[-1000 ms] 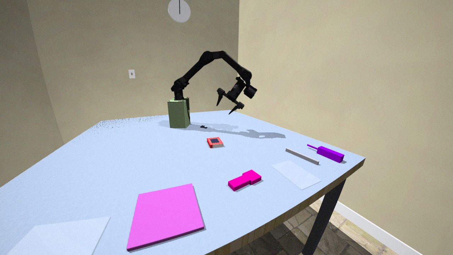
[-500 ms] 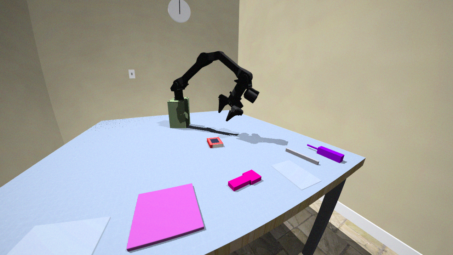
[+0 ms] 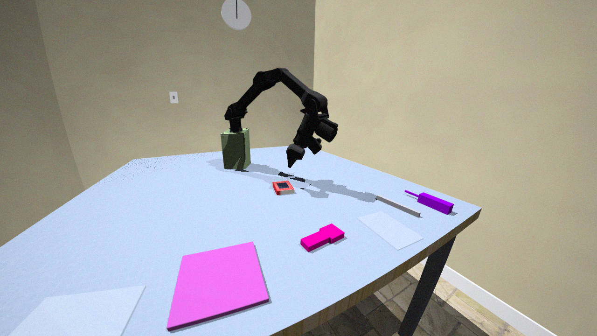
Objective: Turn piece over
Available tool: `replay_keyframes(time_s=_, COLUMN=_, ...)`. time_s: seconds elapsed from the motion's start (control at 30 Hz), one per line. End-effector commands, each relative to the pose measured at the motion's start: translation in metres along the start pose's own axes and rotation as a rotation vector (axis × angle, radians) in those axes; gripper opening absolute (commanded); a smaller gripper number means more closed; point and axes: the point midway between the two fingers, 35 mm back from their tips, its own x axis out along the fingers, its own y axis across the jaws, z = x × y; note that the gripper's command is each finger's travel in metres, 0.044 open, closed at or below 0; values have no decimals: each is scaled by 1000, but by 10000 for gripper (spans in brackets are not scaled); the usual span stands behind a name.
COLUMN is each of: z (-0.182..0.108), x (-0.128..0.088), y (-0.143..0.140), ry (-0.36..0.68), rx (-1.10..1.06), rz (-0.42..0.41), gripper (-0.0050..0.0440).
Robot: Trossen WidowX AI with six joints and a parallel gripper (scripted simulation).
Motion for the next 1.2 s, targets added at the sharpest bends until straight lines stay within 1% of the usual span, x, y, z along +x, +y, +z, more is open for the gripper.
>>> replay_keyframes(time_s=0.0, z=1, x=-1, y=5, ry=4, rx=-18, rz=-3, gripper=440)
replay_keyframes(time_s=0.47, z=-3, x=15, y=-83, ry=-124, rx=821, rz=194, gripper=440)
replay_keyframes(time_s=0.53, z=-3, x=15, y=-83, ry=-124, rx=821, rz=194, gripper=440)
replay_keyframes(time_s=0.57, z=-4, x=11, y=-70, ry=-108, rx=702, rz=161, gripper=440)
replay_keyframes(time_s=1.03, z=-8, x=20, y=-108, ry=-144, rx=1050, rz=260, gripper=440)
replay_keyframes(time_s=1.1, z=-8, x=20, y=-108, ry=-144, rx=1050, rz=260, gripper=440)
replay_keyframes(time_s=1.13, z=-7, x=15, y=-99, ry=-140, rx=987, rz=241, gripper=440)
replay_keyframes(time_s=1.17, z=-8, x=16, y=-100, ry=-140, rx=992, rz=242, gripper=440)
